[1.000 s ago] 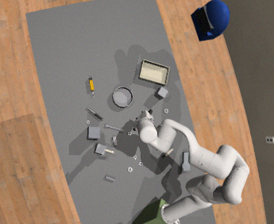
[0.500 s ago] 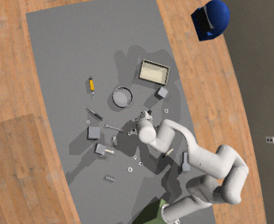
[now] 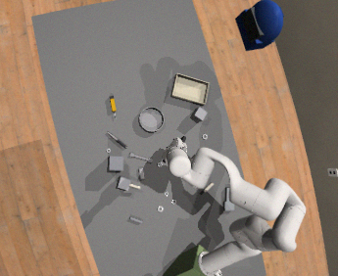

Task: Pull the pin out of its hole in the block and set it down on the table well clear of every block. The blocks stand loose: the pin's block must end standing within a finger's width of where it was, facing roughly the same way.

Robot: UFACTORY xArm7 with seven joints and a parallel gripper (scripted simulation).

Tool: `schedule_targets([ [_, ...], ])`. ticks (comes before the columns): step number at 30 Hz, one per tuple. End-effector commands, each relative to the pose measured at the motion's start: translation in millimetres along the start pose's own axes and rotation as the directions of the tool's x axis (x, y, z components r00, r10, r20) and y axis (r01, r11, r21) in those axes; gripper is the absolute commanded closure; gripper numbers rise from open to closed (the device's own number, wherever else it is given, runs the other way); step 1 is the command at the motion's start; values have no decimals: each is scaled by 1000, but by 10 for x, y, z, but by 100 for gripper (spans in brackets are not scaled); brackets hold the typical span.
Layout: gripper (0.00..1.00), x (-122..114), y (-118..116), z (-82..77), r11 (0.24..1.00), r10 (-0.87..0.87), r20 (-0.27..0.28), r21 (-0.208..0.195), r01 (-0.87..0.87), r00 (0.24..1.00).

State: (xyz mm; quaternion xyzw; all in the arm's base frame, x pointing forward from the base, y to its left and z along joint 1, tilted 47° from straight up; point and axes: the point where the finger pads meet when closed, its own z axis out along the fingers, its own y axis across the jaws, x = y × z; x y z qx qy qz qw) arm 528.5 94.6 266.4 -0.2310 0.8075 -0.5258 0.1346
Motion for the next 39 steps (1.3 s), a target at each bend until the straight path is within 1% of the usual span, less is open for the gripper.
schedule_targets([
  [1, 57, -11, 12, -3, 1000, -2, 1, 0, 2, 1000],
  [39, 57, 18, 99, 116, 1000, -15, -24, 4, 15, 1000],
])
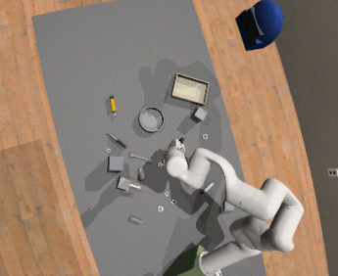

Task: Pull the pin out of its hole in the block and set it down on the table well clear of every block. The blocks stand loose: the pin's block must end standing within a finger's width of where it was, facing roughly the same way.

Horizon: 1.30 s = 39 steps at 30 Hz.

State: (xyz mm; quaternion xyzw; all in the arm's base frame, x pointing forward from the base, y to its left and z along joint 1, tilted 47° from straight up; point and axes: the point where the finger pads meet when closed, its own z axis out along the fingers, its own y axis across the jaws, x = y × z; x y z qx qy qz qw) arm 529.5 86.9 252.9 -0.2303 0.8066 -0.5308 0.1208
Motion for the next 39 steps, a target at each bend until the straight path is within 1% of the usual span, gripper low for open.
schedule_targets([
  [1, 57, -10, 5, -3, 1000, 0, 1, 1, 0, 1000],
  [39, 57, 18, -20, 72, 1000, 6, -16, 18, -6, 1000],
])
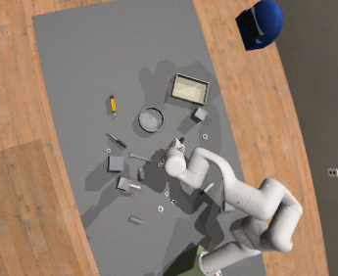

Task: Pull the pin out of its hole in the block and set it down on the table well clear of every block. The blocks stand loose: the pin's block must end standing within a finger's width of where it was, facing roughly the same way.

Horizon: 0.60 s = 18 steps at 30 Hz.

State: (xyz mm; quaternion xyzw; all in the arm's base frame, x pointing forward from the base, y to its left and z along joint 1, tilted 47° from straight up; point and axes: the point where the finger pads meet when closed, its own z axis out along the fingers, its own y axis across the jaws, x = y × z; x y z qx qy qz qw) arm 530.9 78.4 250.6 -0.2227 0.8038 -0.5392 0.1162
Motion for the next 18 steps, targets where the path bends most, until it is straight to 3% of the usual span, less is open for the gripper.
schedule_targets([
  [1, 57, -10, -12, -10, 1000, 3, 2, 3, -3, 1000],
  [18, 57, 0, -64, 2, 1000, 13, 0, 13, -13, 1000],
])
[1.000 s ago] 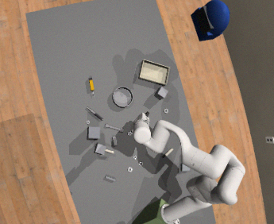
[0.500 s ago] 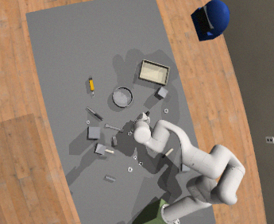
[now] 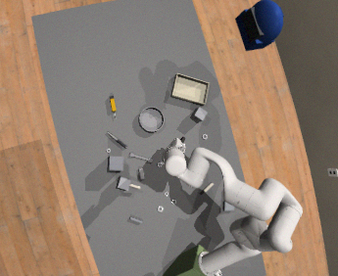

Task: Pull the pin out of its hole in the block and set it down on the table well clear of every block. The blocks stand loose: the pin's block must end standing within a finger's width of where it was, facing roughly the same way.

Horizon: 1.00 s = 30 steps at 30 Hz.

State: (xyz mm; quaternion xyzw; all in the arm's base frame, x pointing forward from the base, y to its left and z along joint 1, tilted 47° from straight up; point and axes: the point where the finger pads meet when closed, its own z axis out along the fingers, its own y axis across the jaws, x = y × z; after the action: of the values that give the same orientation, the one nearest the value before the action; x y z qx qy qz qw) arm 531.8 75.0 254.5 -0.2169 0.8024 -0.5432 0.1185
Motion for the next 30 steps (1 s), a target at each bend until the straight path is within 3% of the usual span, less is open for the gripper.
schedule_targets([
  [1, 57, -10, -19, -14, 1000, 4, 3, 3, -4, 1000],
  [30, 57, 3, -148, -24, 999, 31, 5, 19, -31, 1000],
])
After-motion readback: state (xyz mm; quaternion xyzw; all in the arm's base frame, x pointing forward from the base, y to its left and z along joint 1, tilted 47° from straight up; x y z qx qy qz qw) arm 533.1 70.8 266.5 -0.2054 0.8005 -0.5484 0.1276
